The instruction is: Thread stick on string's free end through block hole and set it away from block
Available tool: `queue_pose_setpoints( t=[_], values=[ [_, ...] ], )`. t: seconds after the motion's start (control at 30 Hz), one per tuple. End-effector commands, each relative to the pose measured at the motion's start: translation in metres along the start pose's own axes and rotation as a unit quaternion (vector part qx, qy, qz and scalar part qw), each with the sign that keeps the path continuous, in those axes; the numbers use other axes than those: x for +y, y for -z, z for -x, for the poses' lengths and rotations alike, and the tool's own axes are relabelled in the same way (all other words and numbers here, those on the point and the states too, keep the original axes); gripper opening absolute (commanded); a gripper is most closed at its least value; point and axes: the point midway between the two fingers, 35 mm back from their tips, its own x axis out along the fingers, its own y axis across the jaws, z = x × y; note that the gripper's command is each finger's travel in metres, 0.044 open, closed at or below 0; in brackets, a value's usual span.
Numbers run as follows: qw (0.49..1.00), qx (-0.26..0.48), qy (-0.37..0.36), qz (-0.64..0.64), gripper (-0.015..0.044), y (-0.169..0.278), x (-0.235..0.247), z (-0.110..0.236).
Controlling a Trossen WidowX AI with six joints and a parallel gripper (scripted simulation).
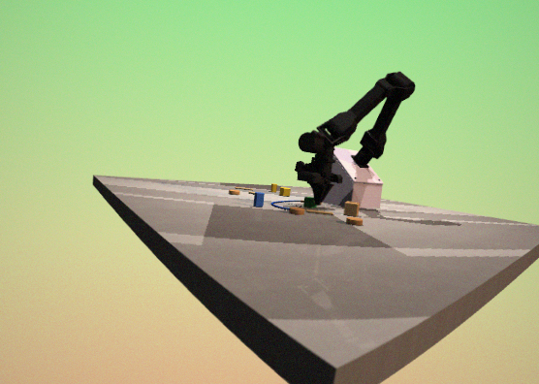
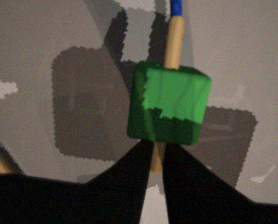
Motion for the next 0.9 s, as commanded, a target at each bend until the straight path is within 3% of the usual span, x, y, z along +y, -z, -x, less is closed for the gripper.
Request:
queue_pose_setpoints(
  t=[0.0, 0.87],
  values=[
    [1.0, -0.022, 0.0, -0.009, 0.0, 0.002, 0.001, -0.001],
    [1.0, -0.023, -0.001, -0.01, 0.0, 0.031, 0.001, -0.001]
  ],
)
